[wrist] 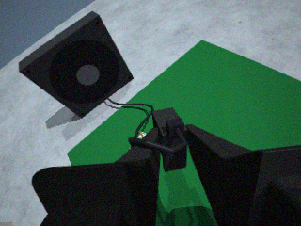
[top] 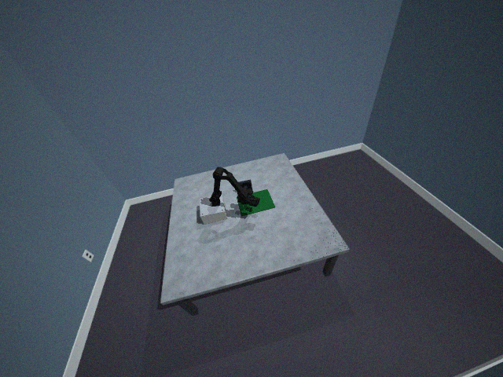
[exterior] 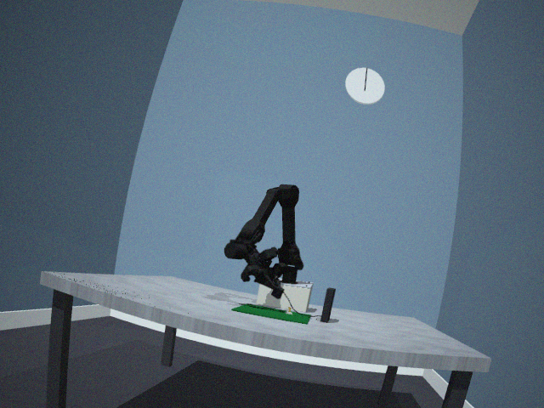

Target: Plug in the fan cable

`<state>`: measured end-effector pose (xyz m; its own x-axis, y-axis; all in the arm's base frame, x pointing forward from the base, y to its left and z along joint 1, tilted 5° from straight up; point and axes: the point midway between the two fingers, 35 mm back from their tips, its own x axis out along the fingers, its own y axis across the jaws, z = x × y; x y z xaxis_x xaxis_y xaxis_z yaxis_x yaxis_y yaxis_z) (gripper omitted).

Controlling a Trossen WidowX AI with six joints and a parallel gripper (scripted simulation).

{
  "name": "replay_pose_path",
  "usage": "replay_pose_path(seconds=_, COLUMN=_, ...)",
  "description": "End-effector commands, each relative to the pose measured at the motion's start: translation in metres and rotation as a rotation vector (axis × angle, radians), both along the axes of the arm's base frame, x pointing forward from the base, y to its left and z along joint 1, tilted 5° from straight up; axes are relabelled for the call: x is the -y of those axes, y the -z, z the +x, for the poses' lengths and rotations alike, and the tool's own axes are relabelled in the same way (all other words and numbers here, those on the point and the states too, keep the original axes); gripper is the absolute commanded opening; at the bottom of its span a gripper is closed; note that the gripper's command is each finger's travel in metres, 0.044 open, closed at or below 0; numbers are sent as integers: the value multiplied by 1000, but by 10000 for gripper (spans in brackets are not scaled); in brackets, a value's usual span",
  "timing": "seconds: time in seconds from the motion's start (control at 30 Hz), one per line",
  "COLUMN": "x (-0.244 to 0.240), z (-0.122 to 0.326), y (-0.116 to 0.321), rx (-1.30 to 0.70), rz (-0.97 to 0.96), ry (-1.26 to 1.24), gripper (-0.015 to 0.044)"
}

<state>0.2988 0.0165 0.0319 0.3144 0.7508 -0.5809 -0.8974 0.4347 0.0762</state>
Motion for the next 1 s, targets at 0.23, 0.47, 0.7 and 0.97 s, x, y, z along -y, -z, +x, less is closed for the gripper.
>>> replay_pose_path(seconds=0.23, x=5, z=-3, y=-3, rx=99, rz=109, ry=19, gripper=0)
replay_pose_path(seconds=0.47, x=10, z=-5, y=-6, rx=171, rz=175, ry=38, gripper=0)
replay_pose_path(seconds=0.7, x=15, z=-8, y=-11, rx=247, rz=236, ry=61, gripper=0)
replay_pose_path(seconds=0.97, x=22, z=-12, y=-16, rx=339, rz=301, ry=92, gripper=0)
